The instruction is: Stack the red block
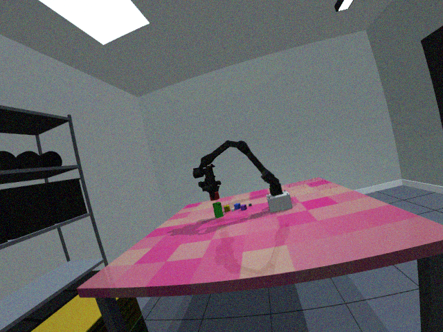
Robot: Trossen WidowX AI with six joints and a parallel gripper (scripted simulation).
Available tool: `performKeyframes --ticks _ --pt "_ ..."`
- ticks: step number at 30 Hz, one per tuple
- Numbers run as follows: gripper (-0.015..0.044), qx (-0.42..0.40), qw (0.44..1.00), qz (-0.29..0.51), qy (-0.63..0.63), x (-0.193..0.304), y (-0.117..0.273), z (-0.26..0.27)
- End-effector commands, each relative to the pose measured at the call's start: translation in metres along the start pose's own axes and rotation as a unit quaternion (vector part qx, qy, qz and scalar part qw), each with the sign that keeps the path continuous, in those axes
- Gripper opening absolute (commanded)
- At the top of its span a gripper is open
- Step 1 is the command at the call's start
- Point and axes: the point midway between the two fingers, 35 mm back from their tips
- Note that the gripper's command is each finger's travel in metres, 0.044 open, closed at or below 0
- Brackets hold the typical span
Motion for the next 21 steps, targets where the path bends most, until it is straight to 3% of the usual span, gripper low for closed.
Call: performKeyframes --ticks 1,21 --pt "0.0000 -0.002 1.000 0.001 0.003 0.000 -0.012 0.000" --pt "0.0000 -0.002 1.000 0.001 0.003 0.001 -0.023 0.000"
Point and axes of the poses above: the point midway between the two fingers, 35 mm back from their tips, its own y axis back along the fingers, its own z axis across the jaws, x = y × z, and after that the axes turned 8 degrees about y, right-handed
